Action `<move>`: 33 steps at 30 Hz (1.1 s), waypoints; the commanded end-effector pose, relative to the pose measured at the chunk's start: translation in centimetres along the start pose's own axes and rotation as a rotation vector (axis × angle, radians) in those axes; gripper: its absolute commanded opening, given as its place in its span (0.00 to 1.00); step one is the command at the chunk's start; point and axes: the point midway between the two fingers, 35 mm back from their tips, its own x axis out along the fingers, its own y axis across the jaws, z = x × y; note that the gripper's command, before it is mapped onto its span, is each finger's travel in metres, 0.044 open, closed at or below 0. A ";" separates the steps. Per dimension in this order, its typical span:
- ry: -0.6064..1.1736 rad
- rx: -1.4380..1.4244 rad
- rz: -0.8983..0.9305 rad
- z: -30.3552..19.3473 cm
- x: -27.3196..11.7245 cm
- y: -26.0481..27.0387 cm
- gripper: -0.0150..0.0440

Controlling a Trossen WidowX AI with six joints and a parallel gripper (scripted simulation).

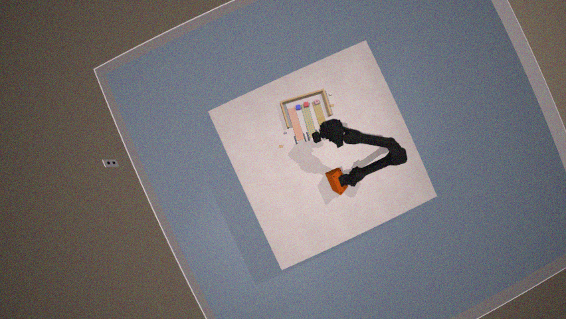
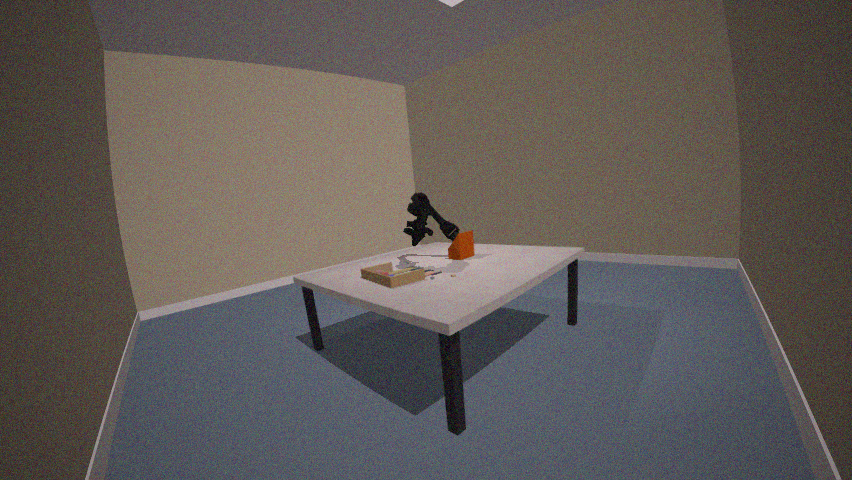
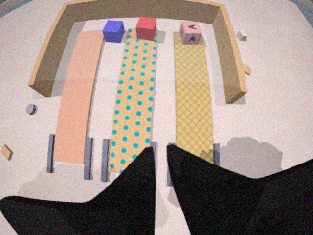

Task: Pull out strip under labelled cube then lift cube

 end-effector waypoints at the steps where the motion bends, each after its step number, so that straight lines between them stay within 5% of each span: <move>1: 0.452 0.100 -0.035 -1.3 4.8 -4.7 0.25; 33: 0.531 0.115 -0.046 -3.0 6.8 -5.8 0.25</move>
